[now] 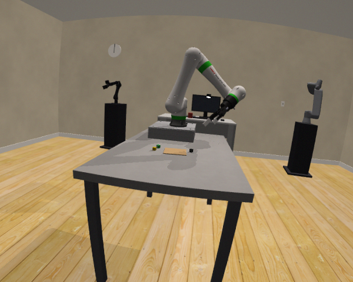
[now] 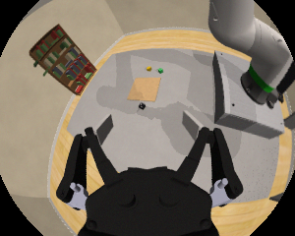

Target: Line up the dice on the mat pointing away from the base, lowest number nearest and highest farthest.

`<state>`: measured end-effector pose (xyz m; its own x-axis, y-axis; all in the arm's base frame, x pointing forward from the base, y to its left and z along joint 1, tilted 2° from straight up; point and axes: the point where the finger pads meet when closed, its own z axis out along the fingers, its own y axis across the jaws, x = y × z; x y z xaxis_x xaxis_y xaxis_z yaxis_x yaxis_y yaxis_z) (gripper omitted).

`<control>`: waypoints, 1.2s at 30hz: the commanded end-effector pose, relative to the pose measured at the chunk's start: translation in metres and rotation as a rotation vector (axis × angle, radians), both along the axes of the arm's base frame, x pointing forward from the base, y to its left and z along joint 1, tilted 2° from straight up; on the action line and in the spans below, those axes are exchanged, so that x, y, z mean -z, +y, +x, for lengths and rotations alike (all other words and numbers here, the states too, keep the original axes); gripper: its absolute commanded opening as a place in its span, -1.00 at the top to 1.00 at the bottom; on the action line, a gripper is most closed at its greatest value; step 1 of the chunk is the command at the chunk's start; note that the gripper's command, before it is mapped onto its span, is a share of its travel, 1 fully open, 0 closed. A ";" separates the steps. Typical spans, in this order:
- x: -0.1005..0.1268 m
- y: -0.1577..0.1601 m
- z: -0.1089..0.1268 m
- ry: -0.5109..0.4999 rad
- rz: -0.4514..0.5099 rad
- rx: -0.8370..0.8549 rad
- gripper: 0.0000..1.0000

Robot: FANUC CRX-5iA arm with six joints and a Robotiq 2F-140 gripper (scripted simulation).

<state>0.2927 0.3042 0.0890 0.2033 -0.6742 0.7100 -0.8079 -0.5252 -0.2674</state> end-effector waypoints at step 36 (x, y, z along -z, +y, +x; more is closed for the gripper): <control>0.022 -0.064 0.057 -0.046 0.293 0.565 -1.00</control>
